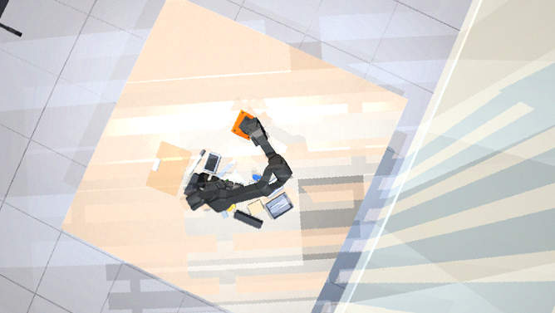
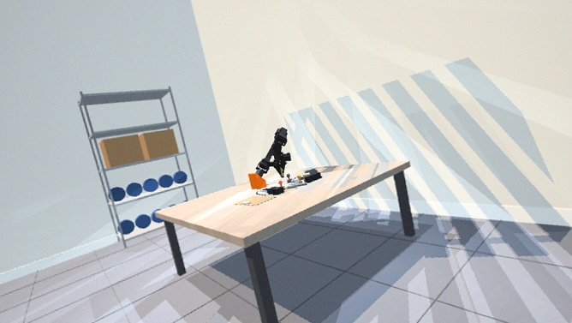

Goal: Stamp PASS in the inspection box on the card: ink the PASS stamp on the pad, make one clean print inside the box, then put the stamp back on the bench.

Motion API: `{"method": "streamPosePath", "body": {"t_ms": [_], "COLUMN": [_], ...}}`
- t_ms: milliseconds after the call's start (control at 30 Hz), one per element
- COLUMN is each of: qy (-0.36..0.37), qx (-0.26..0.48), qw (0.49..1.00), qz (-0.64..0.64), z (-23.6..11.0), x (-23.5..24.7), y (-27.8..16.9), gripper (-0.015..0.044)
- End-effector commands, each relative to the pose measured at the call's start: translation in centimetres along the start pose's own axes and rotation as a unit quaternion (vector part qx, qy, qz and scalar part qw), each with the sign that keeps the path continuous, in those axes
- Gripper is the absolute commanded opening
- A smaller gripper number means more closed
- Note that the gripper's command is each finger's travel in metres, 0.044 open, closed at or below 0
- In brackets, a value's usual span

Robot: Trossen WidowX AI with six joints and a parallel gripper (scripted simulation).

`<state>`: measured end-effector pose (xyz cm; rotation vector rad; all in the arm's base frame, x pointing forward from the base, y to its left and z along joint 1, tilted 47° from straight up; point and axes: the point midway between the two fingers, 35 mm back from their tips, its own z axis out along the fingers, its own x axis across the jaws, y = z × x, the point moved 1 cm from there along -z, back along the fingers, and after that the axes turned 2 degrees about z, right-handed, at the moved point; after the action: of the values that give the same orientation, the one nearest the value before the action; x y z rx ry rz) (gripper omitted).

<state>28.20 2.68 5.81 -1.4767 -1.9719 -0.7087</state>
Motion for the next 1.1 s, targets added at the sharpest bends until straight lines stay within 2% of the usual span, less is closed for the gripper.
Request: {"method": "streamPosePath", "body": {"t_ms": [0,1067], "qy": [0.001,0.0], "qx": [-0.006,-0.007], "qw": [0.999,0.999], "qz": [-0.035,-0.034], "z": [-0.2,1.6], "x": [1.6,1.5], "y": [0.6,0.7], "gripper": [0.0,0.0]}}
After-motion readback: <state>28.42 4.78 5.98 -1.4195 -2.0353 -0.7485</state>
